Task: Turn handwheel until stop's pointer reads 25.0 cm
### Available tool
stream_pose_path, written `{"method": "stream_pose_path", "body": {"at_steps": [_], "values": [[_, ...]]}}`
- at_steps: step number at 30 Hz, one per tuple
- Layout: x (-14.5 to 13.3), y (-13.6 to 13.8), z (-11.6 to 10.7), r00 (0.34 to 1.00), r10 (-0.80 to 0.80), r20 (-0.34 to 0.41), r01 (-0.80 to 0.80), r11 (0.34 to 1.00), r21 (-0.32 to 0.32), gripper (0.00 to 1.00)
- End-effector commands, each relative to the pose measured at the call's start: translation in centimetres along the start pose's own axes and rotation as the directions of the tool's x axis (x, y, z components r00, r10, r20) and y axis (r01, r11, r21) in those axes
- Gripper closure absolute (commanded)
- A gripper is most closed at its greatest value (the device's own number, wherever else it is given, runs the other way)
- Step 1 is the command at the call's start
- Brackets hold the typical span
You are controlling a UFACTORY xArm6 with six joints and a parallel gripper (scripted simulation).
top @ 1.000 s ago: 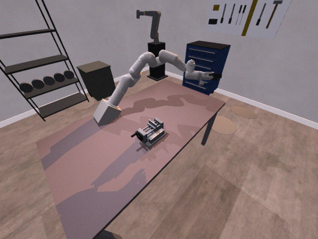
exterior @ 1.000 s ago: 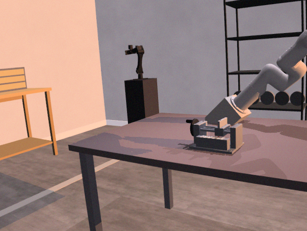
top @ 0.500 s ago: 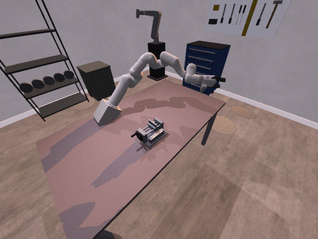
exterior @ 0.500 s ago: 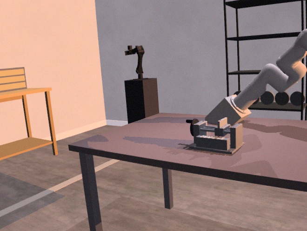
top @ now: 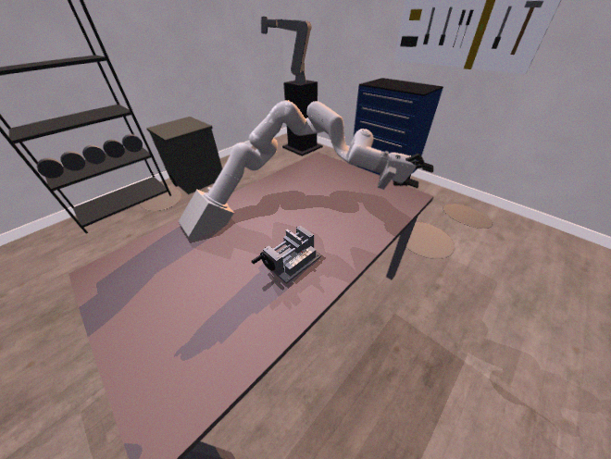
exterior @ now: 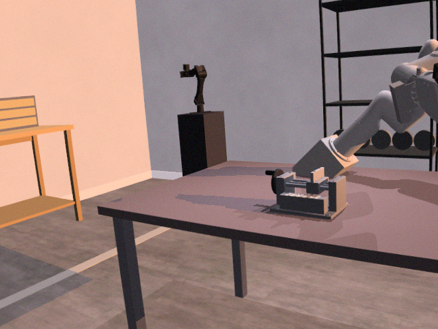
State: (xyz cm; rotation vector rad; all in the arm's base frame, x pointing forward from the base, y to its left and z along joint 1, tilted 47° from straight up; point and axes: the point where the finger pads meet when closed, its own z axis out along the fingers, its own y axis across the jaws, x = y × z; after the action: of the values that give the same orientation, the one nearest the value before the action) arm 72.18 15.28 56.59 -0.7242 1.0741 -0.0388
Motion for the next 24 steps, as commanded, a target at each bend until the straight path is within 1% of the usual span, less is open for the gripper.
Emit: {"method": "stream_pose_path", "body": {"at_steps": [1,3,4,8,9,10,11,14,15,17,18,21,22,24], "values": [[6.1,-0.8,-2.3,0.994,-0.1,-0.05,0.094,0.989,-0.111,0.0],[6.1,-0.8,-2.3,0.994,-0.1,-0.05,0.094,0.989,-0.111,0.0],[9.0,-0.8,-3.7,0.988,-0.135,-0.077,0.121,0.979,-0.163,0.0],[9.0,-0.8,-3.7,0.988,-0.135,-0.077,0.121,0.979,-0.163,0.0],[11.9,-0.7,-5.3,0.981,-0.165,-0.104,0.139,0.966,-0.219,0.0],[11.9,-0.7,-5.3,0.981,-0.165,-0.104,0.139,0.966,-0.219,0.0],[14.8,-0.5,-7.2,0.973,-0.19,-0.131,0.148,0.949,-0.277,0.0],[14.8,-0.5,-7.2,0.973,-0.19,-0.131,0.148,0.949,-0.277,0.0],[17.7,-0.2,-9.3,0.965,-0.211,-0.157,0.149,0.93,-0.336,0.0],[17.7,-0.2,-9.3,0.965,-0.211,-0.157,0.149,0.93,-0.336,0.0],[20.4,0.3,-11.5,0.957,-0.227,-0.183,0.14,0.908,-0.395,0.0],[20.4,0.3,-11.5,0.957,-0.227,-0.183,0.14,0.908,-0.395,0.0],[23.0,0.8,-14.0,0.949,-0.238,-0.208,0.123,0.884,-0.452,0.0],[23.0,0.8,-14.0,0.949,-0.238,-0.208,0.123,0.884,-0.452,0.0]]}}
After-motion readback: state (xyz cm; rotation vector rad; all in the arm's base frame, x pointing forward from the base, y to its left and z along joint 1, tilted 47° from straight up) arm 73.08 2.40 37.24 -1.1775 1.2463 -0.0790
